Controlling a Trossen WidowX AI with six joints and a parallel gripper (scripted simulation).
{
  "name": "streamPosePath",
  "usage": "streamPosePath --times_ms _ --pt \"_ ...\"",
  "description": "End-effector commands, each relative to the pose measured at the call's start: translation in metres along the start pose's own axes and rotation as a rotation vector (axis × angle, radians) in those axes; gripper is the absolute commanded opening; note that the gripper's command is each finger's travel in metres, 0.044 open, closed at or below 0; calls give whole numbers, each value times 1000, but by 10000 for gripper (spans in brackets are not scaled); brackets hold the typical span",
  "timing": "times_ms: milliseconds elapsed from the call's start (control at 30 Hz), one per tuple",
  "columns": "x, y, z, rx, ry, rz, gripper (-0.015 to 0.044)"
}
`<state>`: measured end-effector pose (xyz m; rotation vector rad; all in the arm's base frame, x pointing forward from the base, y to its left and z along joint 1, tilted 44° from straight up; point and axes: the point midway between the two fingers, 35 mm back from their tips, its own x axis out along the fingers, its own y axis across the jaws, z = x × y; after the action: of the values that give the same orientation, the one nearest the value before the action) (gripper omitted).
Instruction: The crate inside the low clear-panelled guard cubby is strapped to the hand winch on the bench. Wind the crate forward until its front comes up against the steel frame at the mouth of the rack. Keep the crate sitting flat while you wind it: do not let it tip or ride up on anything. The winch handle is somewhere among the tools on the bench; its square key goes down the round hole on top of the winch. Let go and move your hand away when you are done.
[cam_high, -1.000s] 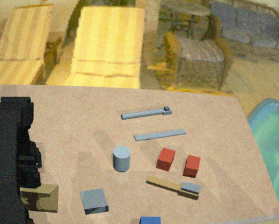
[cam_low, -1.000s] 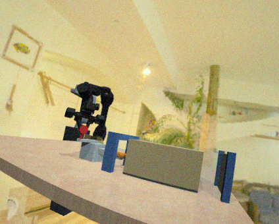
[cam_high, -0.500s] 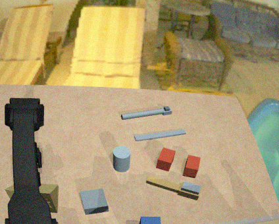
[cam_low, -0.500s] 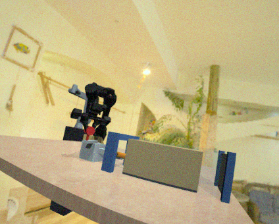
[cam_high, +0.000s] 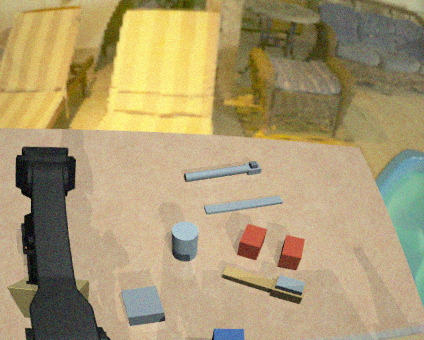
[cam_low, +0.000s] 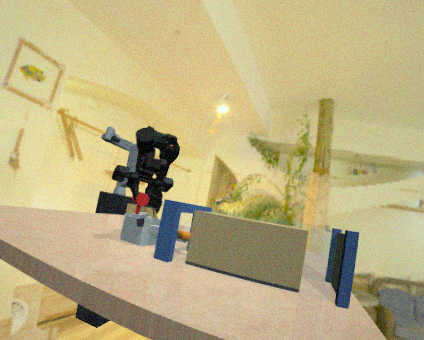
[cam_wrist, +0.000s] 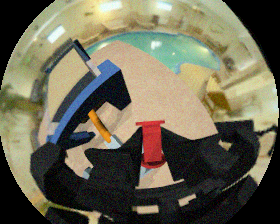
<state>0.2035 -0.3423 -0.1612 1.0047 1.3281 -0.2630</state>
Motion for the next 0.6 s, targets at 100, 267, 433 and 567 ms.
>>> streamPosePath --times_ms 100,267,433,567 --pt "6 31 5 -21 6 39 0" --pt "6 40 6 -21 7 40 0" --pt "6 47 6 -21 7 40 0" --pt "6 54 6 -21 7 41 0"
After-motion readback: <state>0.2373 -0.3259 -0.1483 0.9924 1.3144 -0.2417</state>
